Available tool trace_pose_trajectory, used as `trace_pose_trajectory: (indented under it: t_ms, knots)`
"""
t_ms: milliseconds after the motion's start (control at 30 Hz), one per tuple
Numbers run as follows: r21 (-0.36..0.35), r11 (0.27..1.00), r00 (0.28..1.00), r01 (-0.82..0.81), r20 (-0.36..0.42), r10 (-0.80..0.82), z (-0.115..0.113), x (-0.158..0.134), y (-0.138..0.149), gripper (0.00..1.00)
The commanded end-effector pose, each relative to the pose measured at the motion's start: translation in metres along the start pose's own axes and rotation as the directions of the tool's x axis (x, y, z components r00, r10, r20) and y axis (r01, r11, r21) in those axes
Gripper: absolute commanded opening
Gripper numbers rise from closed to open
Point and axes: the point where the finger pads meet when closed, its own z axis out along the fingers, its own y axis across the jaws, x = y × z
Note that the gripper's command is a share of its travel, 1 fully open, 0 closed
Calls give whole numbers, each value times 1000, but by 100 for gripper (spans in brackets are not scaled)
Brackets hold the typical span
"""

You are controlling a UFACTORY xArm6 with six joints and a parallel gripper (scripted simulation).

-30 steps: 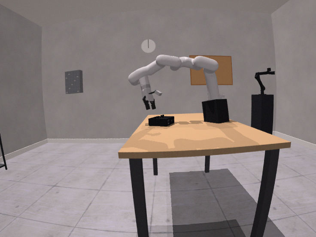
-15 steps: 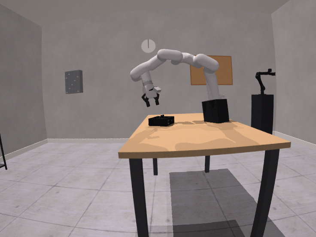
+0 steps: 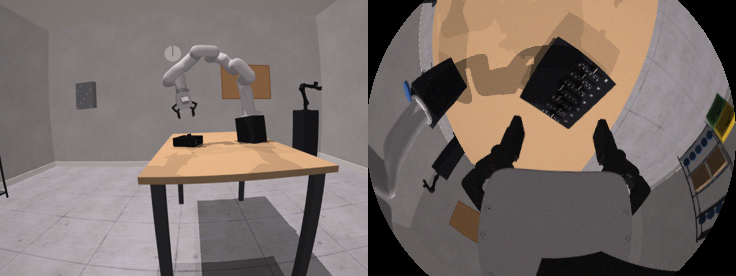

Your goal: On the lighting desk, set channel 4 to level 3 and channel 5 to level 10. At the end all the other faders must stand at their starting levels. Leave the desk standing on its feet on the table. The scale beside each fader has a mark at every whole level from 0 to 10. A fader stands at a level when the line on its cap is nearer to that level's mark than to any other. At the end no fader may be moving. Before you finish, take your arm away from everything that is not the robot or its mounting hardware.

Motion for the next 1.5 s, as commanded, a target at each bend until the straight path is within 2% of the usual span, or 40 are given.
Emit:
trace_pose_trajectory:
  t_ms: [0,533,767,867,967,1067,1267,1333,1367,1467]
  knots:
    - [-143,976,982,-166,69,177,-4,3,-6,100]
    - [-144,974,980,-177,67,188,-4,3,-6,100]
    - [-149,952,960,-266,54,276,0,3,-7,100]
    - [-155,915,923,-373,37,383,5,4,-7,100]
    - [-159,843,852,-514,13,523,12,5,-8,100]
    - [-159,736,747,-658,-16,665,20,6,-10,100]
    - [-133,513,525,-848,-67,849,39,9,-13,100]
    - [-133,513,525,-848,-67,849,39,9,-13,100]
    - [-123,387,399,-914,-85,913,43,10,-14,100]
    - [-102,289,299,-952,-101,949,52,11,-16,100]
